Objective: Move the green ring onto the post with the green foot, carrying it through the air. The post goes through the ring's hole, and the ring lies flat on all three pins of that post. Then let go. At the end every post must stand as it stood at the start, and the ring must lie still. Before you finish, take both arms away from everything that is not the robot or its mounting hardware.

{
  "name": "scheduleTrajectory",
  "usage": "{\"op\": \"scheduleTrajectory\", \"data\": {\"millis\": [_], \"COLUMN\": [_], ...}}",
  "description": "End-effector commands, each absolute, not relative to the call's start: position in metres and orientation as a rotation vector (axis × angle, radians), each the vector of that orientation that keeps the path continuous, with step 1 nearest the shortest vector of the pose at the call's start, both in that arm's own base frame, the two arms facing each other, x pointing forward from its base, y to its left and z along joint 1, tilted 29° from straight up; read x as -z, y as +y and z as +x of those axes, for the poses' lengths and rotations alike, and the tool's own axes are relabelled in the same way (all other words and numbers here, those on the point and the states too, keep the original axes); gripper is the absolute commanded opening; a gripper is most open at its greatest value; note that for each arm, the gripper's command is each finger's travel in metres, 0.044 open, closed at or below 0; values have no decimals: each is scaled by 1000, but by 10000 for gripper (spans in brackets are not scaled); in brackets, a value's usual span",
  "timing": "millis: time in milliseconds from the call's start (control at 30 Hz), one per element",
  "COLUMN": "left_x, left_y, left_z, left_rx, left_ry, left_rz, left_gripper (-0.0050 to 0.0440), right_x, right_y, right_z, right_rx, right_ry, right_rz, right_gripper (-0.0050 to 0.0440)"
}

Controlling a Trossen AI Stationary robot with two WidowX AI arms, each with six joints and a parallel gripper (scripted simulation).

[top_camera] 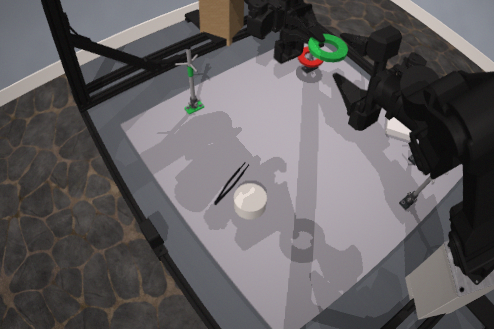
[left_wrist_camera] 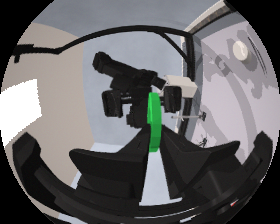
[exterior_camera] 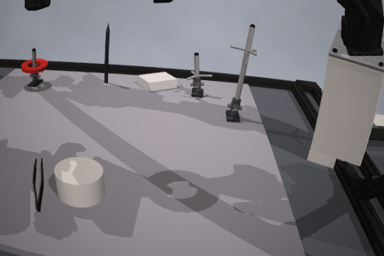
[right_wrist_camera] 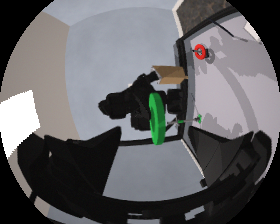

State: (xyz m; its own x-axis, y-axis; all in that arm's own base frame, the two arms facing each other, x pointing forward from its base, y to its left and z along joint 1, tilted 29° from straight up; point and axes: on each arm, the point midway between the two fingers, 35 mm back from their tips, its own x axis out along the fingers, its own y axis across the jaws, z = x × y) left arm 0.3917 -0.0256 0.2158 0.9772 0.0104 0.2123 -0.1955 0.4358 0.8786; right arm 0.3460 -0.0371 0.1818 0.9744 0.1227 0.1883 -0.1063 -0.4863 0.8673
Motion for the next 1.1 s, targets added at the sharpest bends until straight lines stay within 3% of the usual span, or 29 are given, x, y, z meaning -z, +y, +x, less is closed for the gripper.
{"op": "scheduleTrajectory", "data": {"millis": [0,200,233,300,633,867,1067], "left_x": [-217,-217,-217,-217,-217,-217,-217], "left_y": [-26,-26,-26,-26,-26,-26,-26], "left_z": [391,391,391,391,391,391,391], "left_rx": [-130,-130,-130,-130,-130,-130,-130], "left_ry": [-190,-190,-190,-190,-190,-190,-190], "left_rz": [1116,1116,1116,1116,1116,1116,1116], "left_gripper": [0,0,0,0,0,0,0], "right_x": [-182,-183,-183,-183,-183,-183,-183], "right_y": [-36,-35,-35,-35,-35,-35,-35], "right_z": [355,362,362,362,362,362,362], "right_rx": [-274,-280,-280,-280,-280,-280,-280], "right_ry": [9,6,6,6,6,6,6], "right_rz": [2068,2068,2068,2068,2068,2068,2068], "right_gripper": [400,400,376,376,136,123,83]}}
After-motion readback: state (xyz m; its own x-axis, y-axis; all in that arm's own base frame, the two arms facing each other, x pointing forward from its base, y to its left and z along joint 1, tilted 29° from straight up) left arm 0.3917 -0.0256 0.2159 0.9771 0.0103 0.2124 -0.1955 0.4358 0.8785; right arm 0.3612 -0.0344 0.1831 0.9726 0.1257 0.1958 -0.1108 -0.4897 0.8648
